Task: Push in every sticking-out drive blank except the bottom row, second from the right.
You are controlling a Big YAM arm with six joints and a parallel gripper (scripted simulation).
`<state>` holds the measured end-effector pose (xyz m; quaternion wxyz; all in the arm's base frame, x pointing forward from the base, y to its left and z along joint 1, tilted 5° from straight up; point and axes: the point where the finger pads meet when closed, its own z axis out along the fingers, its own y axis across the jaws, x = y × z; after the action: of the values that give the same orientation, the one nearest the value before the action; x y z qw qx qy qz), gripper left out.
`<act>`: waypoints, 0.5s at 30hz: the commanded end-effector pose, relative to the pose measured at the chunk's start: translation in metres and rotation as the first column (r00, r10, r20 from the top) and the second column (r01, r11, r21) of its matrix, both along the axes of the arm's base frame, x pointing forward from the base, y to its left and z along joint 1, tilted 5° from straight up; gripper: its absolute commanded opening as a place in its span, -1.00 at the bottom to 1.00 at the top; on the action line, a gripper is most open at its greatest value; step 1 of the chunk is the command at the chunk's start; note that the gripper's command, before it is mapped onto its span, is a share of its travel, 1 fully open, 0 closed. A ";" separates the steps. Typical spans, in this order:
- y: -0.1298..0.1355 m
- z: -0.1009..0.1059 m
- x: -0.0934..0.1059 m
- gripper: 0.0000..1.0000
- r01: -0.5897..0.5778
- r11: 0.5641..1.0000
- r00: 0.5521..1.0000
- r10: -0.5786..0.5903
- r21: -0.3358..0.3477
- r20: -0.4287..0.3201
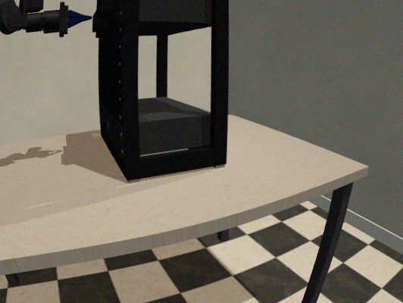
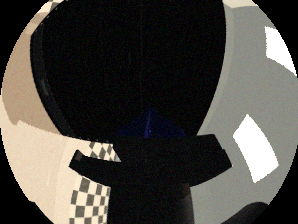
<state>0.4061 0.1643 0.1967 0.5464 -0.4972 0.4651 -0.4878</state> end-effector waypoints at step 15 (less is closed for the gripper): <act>0.004 0.009 0.036 -1.00 0.006 1.000 1.000 -0.006 0.014 0.009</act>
<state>0.4176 0.1645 0.1996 0.5494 -0.4977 0.4626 -0.4864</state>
